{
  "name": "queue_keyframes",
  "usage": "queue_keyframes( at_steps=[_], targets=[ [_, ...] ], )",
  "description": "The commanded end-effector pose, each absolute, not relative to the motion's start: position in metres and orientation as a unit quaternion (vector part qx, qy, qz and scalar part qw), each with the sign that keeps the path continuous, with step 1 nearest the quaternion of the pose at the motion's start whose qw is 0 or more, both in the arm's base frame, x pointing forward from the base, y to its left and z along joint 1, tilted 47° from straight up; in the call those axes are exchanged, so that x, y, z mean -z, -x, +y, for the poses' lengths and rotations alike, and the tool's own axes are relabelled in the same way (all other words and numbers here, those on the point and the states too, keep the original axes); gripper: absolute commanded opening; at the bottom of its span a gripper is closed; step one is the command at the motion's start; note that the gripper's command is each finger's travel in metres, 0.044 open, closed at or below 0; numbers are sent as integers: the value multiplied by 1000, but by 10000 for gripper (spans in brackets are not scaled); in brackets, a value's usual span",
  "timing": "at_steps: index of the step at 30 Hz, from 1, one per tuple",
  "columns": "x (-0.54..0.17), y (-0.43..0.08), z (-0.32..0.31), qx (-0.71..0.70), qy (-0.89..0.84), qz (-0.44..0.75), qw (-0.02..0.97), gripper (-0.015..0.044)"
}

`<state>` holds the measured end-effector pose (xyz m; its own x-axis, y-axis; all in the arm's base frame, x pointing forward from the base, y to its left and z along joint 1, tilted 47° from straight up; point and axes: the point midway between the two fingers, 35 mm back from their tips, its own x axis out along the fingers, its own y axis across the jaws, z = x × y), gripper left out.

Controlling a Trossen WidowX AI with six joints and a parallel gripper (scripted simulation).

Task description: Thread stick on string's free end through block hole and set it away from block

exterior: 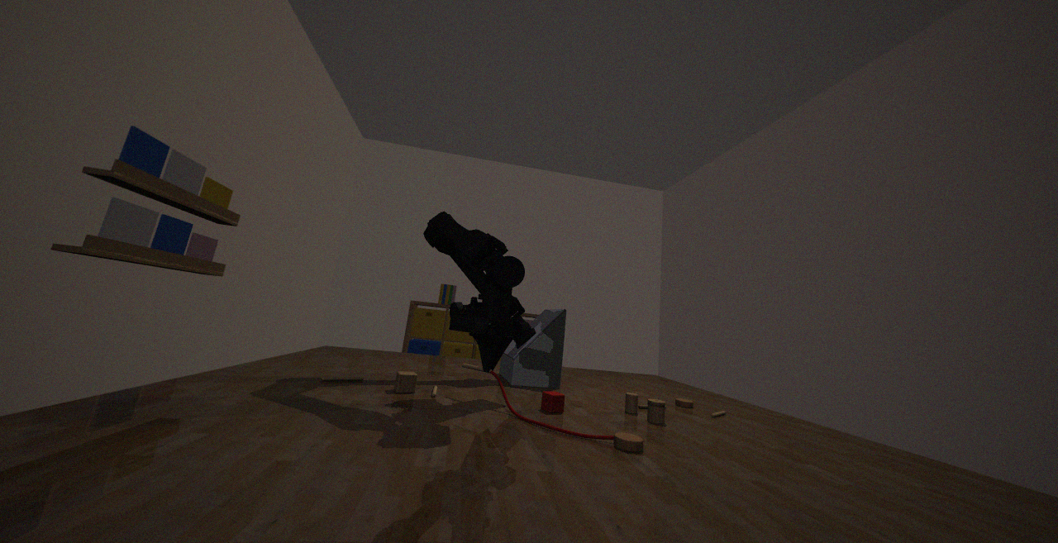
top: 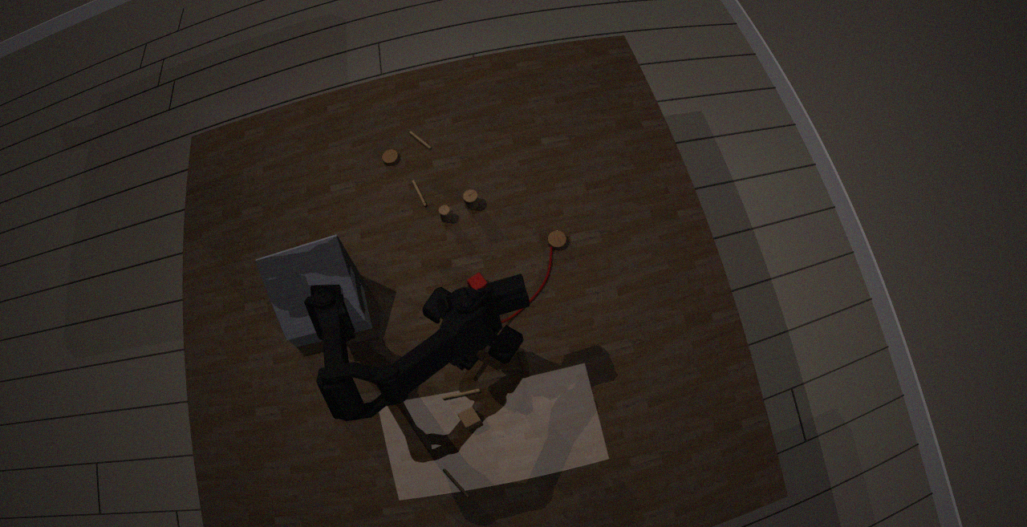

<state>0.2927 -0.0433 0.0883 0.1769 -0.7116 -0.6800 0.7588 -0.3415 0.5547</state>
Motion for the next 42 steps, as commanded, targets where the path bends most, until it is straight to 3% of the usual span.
queue_keyframes(
  at_steps=[1,22,42],
  targets=[
    [-88,-297,-42,639,-473,62,603,0],
    [-90,-318,-36,574,-225,287,733,0],
    [-89,-337,-28,438,39,467,767,0]
  ],
)
